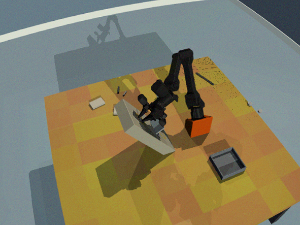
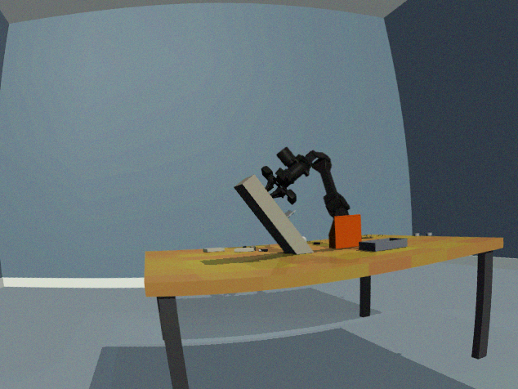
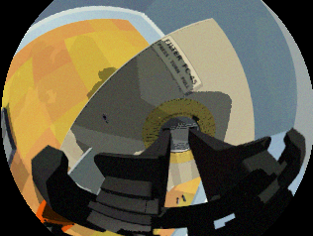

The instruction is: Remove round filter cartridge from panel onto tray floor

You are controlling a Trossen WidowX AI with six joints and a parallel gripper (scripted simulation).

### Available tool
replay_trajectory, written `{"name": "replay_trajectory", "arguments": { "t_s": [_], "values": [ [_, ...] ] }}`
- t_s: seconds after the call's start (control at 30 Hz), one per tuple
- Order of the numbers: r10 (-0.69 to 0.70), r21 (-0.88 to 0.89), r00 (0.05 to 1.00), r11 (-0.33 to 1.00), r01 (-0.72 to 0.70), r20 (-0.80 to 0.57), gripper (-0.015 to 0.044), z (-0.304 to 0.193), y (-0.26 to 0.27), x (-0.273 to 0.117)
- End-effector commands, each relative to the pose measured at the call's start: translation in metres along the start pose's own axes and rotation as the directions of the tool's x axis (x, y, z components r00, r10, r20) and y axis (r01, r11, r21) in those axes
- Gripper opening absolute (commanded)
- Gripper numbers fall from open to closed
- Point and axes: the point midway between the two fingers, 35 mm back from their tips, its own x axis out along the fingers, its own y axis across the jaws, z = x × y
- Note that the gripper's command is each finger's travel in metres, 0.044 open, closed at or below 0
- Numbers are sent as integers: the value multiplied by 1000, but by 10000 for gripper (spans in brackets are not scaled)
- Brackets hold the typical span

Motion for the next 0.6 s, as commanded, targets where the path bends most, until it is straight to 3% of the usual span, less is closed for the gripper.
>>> {"name": "replay_trajectory", "arguments": {
  "t_s": [0.0, 0.57],
  "values": [
    [3, -139, 1000, 990, -3, 1, 0, -1, 0, 2],
    [3, -669, 1000, 743, -2, 1, 0, -1, 0, 2]
  ]
}}
